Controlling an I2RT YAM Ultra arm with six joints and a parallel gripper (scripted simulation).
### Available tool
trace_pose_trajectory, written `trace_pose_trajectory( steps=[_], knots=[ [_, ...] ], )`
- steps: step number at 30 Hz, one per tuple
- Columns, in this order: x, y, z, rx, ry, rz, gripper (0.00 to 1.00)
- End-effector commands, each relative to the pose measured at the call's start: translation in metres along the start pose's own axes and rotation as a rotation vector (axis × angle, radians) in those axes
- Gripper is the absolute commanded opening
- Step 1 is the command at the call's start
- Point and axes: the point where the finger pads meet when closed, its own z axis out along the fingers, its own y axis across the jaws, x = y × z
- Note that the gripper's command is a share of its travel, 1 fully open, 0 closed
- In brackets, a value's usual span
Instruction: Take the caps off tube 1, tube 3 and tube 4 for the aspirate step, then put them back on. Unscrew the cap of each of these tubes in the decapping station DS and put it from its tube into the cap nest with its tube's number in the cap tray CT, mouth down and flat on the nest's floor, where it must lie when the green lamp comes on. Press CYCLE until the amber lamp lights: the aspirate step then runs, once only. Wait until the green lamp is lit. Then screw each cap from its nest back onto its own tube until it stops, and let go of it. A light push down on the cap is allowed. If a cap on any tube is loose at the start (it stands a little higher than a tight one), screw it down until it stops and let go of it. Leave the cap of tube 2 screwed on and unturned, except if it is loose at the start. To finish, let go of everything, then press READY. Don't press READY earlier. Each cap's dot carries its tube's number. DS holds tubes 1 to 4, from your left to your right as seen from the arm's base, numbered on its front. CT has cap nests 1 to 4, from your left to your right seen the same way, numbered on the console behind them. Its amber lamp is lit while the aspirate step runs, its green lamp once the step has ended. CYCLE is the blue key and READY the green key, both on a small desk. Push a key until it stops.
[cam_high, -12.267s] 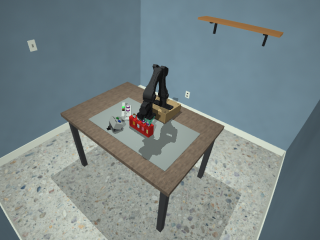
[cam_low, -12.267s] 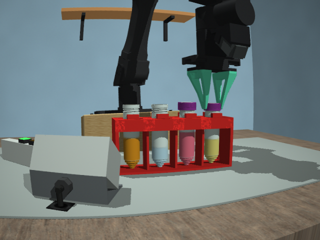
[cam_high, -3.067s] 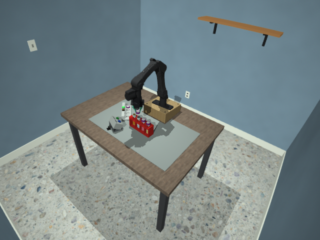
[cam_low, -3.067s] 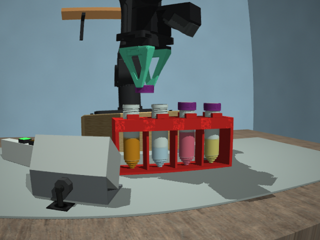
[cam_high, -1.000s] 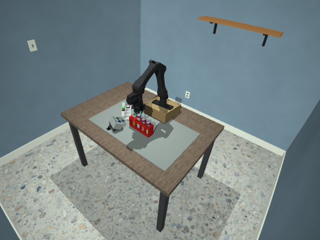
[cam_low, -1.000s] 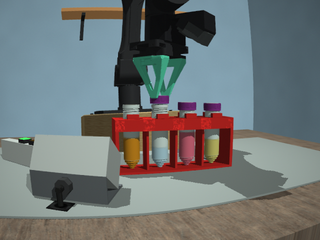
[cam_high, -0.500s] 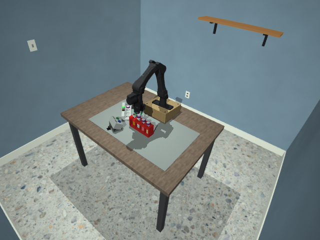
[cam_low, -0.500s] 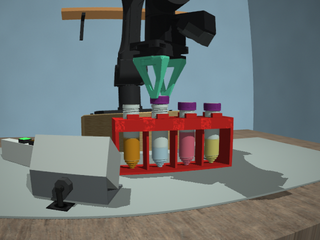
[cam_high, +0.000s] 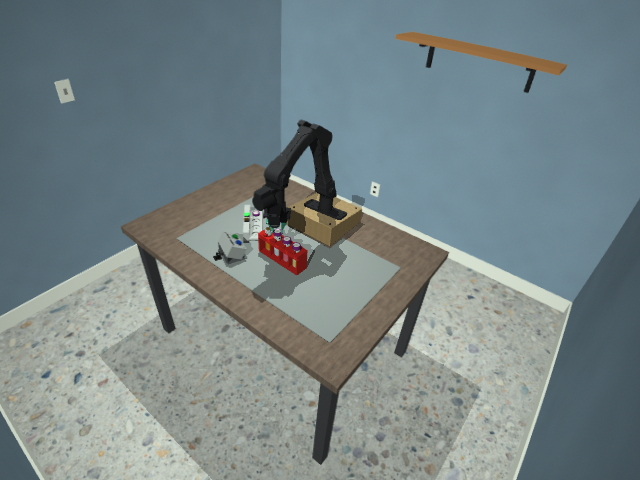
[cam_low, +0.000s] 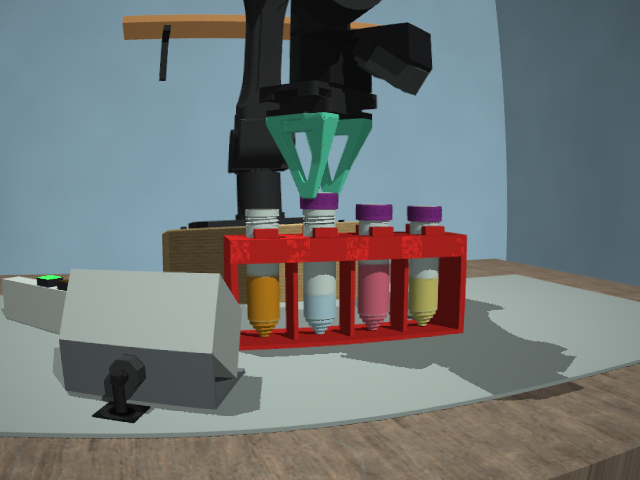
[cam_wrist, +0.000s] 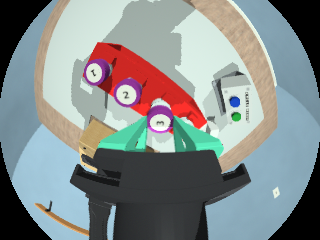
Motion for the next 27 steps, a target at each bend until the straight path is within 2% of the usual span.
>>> trace_pose_trajectory(
  steps=[1, 27],
  knots=[
    [-0.004, -0.0023, -0.0051, 0.01, -0.017, 0.001, 0.0],
    [-0.0059, -0.0038, -0.0006, 0.01, -0.017, 0.001, 0.0]
  ],
)
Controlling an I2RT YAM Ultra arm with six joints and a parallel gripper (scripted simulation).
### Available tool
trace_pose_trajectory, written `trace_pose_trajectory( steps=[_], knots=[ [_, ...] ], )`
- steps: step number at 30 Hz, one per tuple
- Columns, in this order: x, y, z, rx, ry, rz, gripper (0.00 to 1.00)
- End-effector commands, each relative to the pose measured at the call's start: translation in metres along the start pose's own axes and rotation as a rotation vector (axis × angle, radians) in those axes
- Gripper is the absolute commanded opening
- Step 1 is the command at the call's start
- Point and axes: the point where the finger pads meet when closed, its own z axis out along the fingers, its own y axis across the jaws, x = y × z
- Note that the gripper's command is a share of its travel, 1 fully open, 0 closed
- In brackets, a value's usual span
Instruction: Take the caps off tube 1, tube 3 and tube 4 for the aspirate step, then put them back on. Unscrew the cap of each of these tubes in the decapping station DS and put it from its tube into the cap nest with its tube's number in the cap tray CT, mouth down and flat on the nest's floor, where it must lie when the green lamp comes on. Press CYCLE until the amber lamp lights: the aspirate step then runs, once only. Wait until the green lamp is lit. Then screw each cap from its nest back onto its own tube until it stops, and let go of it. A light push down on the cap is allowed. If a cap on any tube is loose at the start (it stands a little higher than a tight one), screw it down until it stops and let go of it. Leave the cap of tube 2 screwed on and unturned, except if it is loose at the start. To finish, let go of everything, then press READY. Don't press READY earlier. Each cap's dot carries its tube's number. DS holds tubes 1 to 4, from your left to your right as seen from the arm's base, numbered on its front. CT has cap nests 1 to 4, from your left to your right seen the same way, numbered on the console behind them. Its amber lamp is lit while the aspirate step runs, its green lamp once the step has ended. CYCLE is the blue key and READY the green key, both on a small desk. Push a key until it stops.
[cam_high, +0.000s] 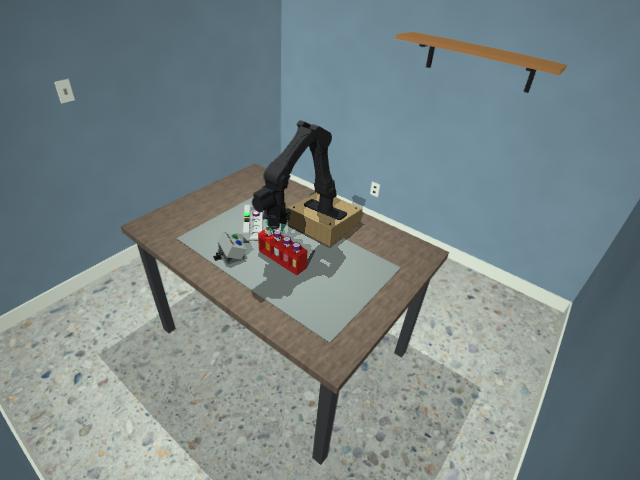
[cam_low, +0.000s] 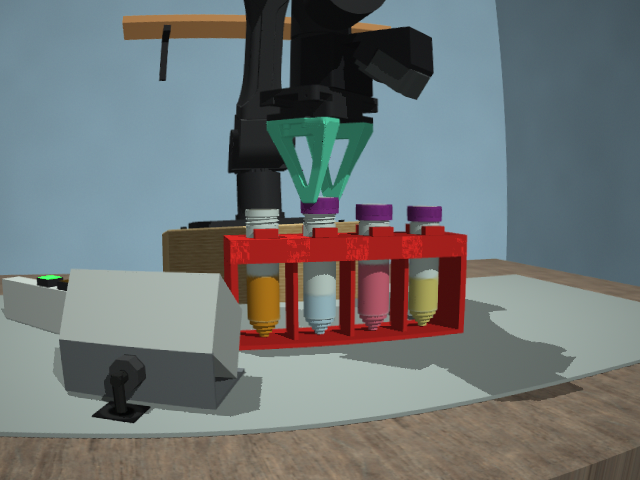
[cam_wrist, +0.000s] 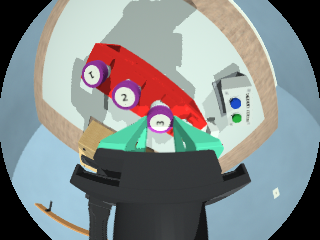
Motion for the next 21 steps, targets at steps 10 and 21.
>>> trace_pose_trajectory(
  steps=[10, 21],
  knots=[
    [-0.004, -0.0025, -0.0015, 0.012, -0.019, 0.001, 0.0],
    [-0.0032, -0.002, -0.0015, 0.012, -0.019, 0.001, 0.0]
  ],
)
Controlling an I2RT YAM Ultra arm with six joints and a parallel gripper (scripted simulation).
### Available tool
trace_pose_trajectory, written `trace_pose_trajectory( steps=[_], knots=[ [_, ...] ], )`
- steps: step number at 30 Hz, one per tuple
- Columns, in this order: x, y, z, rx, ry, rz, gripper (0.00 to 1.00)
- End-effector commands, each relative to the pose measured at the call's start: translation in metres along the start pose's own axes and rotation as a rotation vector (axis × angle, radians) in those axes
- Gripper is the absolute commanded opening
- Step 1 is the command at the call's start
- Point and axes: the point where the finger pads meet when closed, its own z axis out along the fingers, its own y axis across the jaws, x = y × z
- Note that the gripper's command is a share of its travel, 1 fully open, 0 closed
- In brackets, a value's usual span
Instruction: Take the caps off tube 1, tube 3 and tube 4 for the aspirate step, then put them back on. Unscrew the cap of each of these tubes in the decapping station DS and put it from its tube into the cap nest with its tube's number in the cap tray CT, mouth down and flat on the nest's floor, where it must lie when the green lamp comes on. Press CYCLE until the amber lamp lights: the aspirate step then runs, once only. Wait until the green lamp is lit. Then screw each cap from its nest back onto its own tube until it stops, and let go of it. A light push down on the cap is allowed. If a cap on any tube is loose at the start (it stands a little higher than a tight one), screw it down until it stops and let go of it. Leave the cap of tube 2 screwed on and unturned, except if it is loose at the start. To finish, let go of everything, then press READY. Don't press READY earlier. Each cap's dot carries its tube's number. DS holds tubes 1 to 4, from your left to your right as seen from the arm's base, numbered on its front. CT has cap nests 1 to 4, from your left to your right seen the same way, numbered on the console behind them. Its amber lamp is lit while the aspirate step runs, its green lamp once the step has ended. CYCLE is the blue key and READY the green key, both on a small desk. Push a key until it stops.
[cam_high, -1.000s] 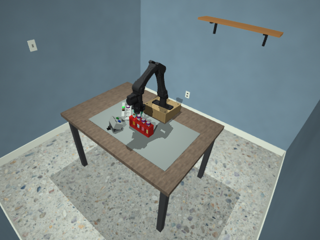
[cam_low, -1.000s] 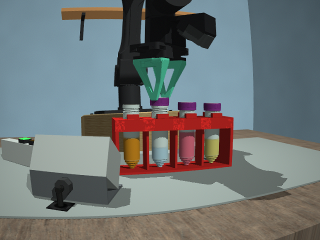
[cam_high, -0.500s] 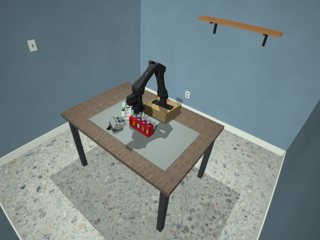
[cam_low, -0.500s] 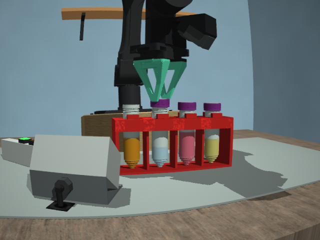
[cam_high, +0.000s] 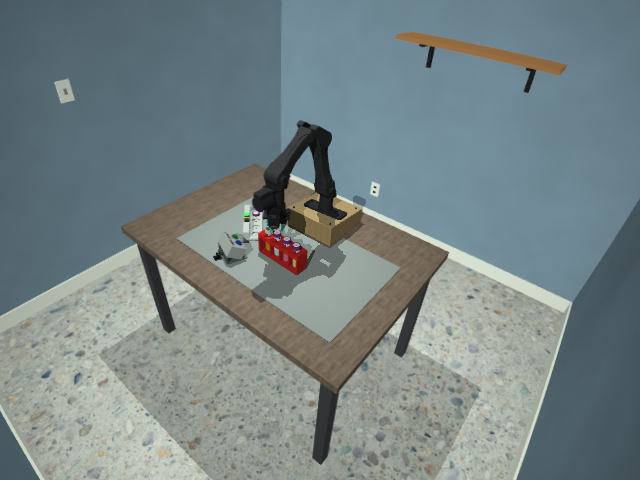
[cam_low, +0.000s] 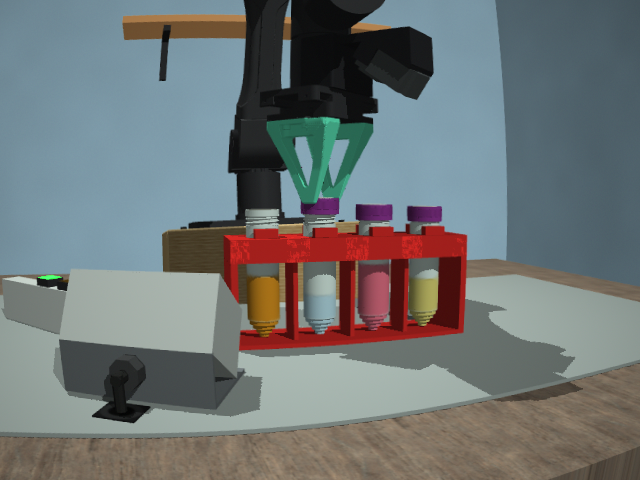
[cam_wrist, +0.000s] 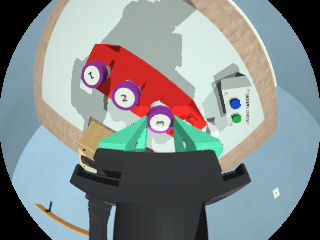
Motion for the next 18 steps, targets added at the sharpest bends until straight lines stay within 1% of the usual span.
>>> trace_pose_trajectory(
  steps=[1, 18],
  knots=[
    [-0.0027, -0.0017, -0.0019, 0.009, -0.015, 0.001, 0.0],
    [-0.0013, -0.0008, -0.002, 0.009, -0.015, 0.001, 0.0]
  ],
)
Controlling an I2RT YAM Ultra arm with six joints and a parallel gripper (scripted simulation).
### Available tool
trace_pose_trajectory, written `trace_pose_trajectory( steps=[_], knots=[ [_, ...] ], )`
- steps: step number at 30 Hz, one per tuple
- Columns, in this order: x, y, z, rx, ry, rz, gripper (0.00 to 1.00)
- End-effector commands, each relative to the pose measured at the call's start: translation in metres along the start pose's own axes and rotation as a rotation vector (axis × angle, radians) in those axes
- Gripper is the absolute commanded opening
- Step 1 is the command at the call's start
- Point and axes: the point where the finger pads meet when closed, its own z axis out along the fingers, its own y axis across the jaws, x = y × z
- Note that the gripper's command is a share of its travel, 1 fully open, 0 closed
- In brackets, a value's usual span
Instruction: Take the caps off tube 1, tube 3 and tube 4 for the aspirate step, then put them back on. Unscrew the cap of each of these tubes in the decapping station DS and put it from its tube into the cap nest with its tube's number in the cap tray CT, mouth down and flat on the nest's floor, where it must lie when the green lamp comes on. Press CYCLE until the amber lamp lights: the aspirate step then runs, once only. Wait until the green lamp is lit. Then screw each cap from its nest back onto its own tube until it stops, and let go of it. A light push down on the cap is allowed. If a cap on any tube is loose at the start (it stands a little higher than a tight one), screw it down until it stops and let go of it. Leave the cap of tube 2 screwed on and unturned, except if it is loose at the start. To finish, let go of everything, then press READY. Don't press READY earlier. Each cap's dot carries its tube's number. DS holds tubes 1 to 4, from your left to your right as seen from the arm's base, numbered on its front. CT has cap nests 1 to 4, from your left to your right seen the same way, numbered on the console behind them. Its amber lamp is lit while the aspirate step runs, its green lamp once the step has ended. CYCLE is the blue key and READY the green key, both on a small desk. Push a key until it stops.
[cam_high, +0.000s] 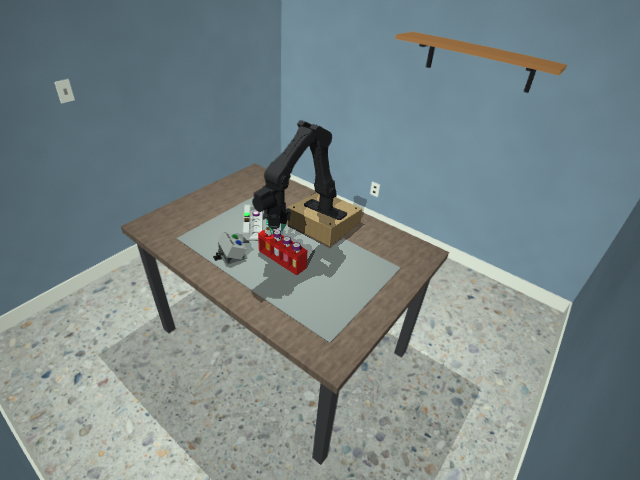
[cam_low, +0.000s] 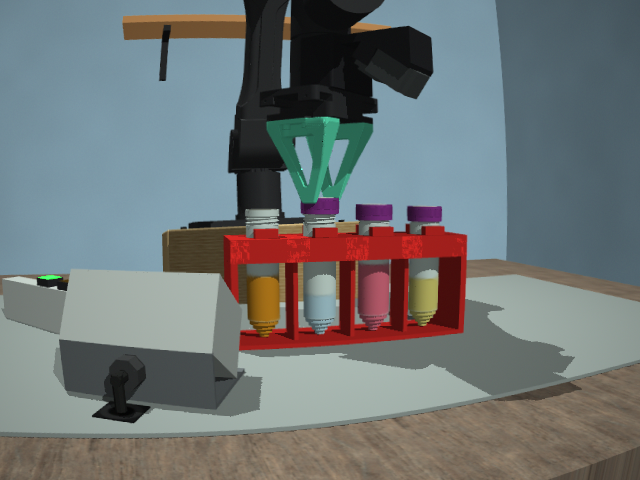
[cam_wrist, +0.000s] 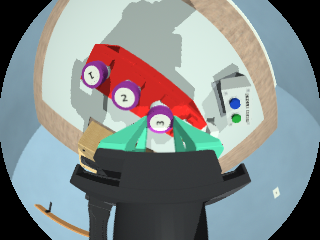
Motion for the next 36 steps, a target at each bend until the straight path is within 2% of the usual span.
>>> trace_pose_trajectory(
  steps=[1, 16, 17, 36],
  knots=[
    [-0.0013, -0.0008, -0.0019, 0.005, -0.01, 0.001, 0.0],
    [-0.0003, -0.0001, 0.0007, 0.005, -0.01, 0.001, 0.0],
    [-0.0003, -0.0001, 0.0007, 0.005, -0.01, 0.001, 0.49],
    [-0.0003, -0.0001, 0.0007, 0.005, -0.01, 0.001, 0.49]
  ],
)
